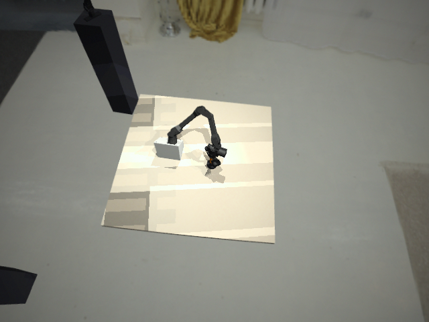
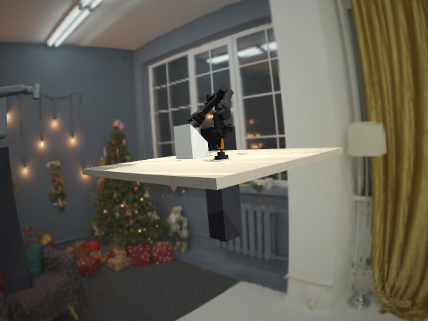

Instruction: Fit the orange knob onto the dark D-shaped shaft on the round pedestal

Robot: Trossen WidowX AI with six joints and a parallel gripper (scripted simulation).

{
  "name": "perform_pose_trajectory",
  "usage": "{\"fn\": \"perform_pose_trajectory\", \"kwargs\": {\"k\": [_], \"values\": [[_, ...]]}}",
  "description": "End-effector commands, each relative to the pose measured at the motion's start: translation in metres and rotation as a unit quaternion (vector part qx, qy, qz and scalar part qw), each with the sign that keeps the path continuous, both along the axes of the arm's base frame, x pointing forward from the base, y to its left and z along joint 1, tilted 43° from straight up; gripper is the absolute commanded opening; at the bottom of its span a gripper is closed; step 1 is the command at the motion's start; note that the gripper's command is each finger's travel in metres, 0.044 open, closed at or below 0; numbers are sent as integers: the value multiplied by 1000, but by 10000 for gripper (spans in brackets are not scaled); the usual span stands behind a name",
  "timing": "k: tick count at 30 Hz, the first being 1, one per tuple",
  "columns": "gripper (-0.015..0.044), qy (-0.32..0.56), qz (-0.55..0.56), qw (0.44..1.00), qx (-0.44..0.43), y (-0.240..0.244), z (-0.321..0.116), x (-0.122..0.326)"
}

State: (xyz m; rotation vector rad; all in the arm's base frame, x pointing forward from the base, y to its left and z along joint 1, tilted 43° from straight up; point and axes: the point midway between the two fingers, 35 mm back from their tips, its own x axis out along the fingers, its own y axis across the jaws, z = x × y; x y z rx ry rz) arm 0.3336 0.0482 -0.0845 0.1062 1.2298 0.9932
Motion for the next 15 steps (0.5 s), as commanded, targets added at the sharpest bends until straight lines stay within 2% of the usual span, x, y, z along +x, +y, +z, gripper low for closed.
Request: {"fn": "perform_pose_trajectory", "kwargs": {"k": [1, 15], "values": [[0, -1, 1, 1000, 1, 1, -1, 0], [0, -2, 1, 1000, 1, -2, 1, 2]]}}
